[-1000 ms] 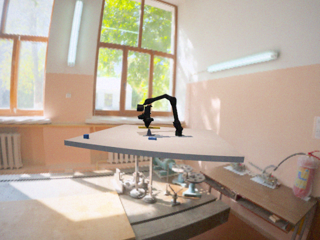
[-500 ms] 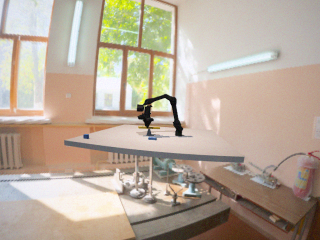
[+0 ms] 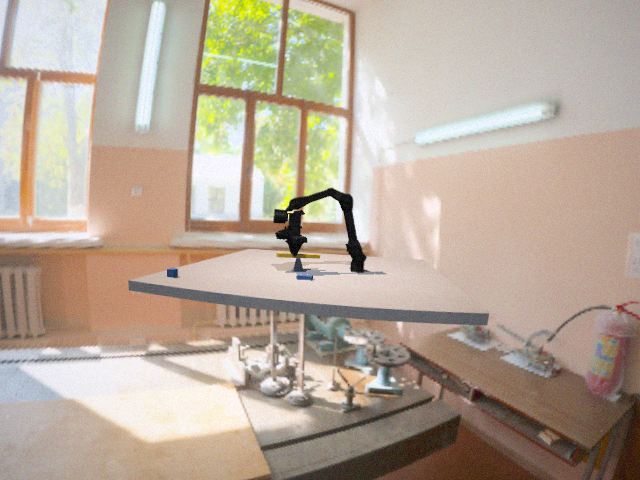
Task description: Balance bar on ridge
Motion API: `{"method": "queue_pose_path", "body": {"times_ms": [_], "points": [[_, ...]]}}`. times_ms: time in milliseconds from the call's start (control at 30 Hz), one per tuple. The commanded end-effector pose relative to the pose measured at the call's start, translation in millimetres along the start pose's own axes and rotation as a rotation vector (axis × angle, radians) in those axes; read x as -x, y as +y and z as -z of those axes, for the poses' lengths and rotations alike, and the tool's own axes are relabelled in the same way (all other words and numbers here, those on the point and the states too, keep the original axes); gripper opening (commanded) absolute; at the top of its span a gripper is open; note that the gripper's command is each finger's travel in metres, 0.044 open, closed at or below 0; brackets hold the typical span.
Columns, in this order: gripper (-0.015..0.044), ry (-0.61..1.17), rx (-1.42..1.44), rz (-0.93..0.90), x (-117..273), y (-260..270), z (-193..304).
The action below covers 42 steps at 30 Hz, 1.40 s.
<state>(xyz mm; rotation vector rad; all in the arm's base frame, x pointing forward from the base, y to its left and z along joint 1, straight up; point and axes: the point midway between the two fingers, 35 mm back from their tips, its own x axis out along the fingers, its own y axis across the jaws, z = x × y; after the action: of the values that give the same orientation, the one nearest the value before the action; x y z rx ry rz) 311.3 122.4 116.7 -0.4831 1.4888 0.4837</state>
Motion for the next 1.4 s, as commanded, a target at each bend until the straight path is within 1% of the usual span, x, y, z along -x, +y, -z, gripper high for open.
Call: {"method": "queue_pose_path", "body": {"times_ms": [0,1367], "points": [[0.0,-0.001,-0.003,-0.001,-0.7,0.0,-0.2],[0.0,-0.001,-0.003,-0.001,-4.2,0.0,0.1]]}}
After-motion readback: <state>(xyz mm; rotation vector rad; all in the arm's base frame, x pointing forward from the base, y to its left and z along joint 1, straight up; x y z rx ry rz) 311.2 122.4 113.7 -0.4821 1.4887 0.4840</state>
